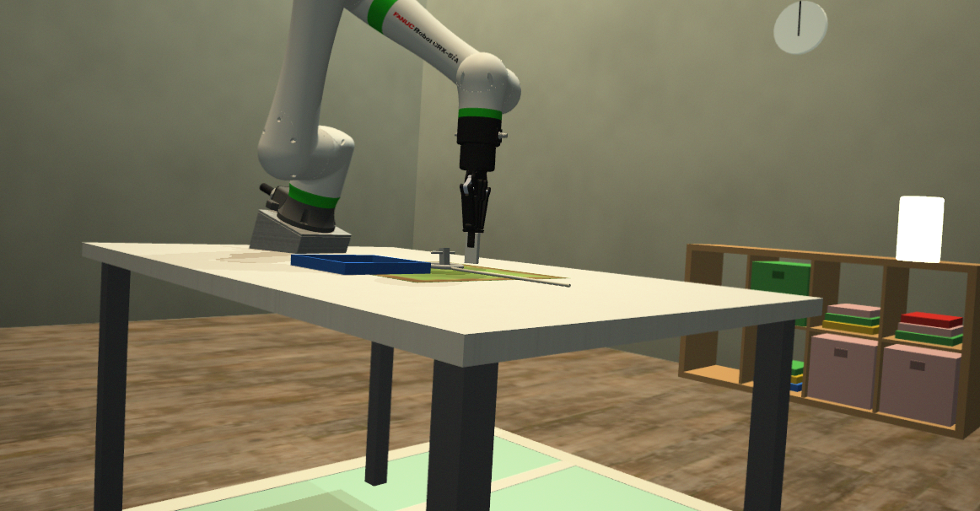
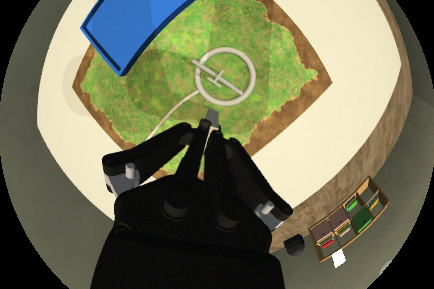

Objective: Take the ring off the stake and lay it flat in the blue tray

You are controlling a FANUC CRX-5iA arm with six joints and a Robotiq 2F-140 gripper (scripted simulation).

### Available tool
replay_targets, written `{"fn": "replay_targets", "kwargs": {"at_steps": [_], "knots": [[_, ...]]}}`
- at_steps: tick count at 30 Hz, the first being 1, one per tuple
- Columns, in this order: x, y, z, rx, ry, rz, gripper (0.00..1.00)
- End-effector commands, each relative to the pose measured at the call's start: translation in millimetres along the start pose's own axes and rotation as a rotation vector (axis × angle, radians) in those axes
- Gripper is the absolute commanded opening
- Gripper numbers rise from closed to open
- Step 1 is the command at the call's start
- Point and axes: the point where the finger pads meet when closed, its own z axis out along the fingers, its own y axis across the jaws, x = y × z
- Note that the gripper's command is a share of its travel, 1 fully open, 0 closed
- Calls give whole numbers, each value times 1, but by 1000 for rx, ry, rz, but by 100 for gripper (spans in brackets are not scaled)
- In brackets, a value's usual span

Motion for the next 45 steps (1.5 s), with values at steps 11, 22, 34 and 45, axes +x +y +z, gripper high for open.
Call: {"fn": "replay_targets", "kwargs": {"at_steps": [11, 22, 34, 45], "knots": [[-1, 0, -1, 0, -2, 0, 10], [-1, 0, 1, 0, -2, 0, 10], [0, 0, 4, 0, -2, 0, 10], [0, 0, 9, 0, -2, 0, 10]]}}
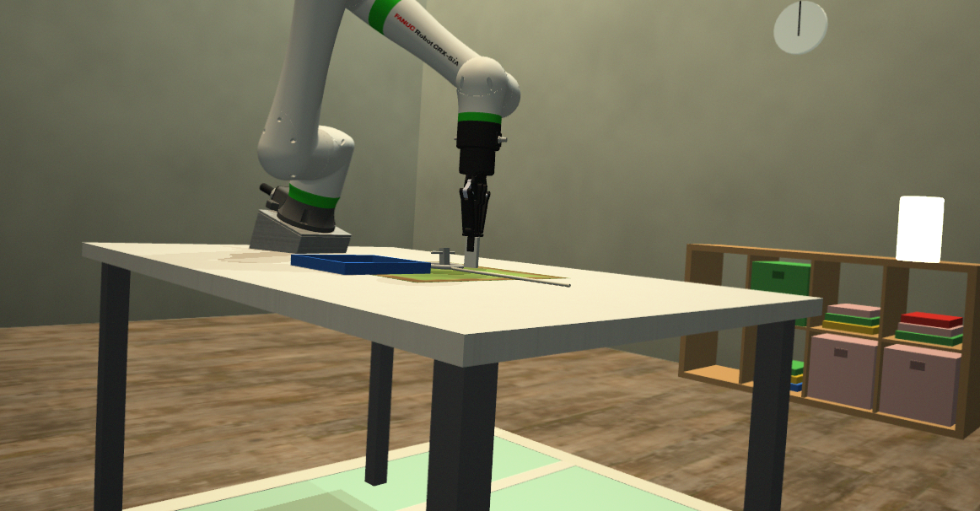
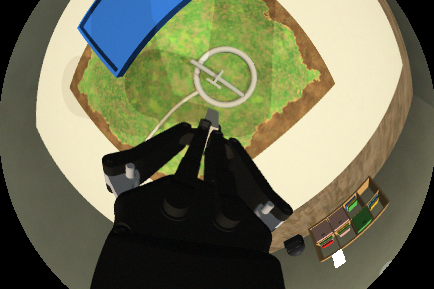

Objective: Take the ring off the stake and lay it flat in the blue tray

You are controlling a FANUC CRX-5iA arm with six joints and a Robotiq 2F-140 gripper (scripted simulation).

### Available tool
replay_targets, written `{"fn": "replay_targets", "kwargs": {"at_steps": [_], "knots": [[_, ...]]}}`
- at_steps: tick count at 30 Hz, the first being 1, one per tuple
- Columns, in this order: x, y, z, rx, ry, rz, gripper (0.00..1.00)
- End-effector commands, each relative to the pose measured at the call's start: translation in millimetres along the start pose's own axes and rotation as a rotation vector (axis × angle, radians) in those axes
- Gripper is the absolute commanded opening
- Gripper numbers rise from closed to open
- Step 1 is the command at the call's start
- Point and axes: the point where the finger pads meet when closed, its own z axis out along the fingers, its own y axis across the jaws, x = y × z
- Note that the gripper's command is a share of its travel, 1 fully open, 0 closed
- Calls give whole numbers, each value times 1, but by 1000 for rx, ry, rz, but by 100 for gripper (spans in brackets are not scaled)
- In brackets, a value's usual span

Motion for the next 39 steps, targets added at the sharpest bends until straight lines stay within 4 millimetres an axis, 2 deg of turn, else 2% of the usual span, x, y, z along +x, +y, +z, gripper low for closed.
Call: {"fn": "replay_targets", "kwargs": {"at_steps": [1, 28, 39], "knots": [[-1, 0, 0, 0, -2, 0, 10], [0, 0, 4, 0, -2, 0, 10], [7, 0, 4, 0, -2, 0, 10]]}}
